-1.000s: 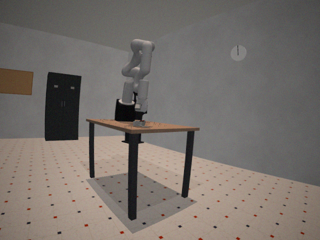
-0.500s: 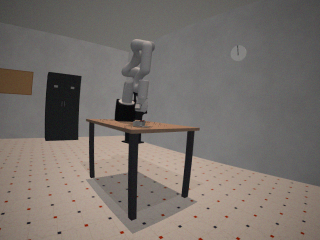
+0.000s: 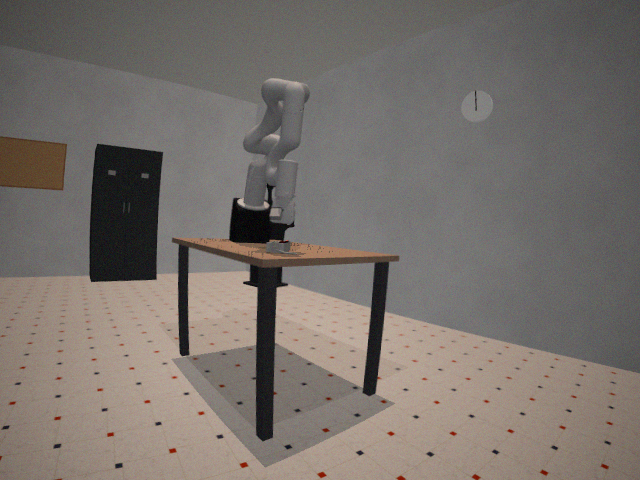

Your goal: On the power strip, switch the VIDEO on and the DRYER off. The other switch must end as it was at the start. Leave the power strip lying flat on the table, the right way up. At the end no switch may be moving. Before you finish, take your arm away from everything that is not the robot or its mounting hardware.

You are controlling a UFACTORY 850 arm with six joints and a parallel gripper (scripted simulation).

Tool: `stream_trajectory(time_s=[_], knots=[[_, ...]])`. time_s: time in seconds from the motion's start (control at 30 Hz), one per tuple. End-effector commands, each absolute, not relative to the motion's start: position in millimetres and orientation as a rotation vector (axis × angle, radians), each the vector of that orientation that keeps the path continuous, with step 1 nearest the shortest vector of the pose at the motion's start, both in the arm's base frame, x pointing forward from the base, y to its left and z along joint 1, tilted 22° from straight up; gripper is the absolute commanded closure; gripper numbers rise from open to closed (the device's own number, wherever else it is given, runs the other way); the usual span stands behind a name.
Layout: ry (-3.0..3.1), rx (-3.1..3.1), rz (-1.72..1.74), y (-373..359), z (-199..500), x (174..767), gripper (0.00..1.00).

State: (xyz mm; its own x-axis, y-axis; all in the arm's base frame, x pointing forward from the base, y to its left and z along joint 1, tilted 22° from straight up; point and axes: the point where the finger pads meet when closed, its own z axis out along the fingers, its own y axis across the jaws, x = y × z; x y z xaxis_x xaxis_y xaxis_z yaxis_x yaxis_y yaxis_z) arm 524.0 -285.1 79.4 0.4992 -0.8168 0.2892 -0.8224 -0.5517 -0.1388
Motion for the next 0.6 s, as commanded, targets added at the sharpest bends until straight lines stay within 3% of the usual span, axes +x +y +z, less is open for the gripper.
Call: stream_trajectory(time_s=[0.0,0.57], knots=[[-1.476,2.710,0.605,-285.3,79.7,524.2,1.00],[-1.476,2.710,0.605,-285.8,77.5,525.0,1.00]])
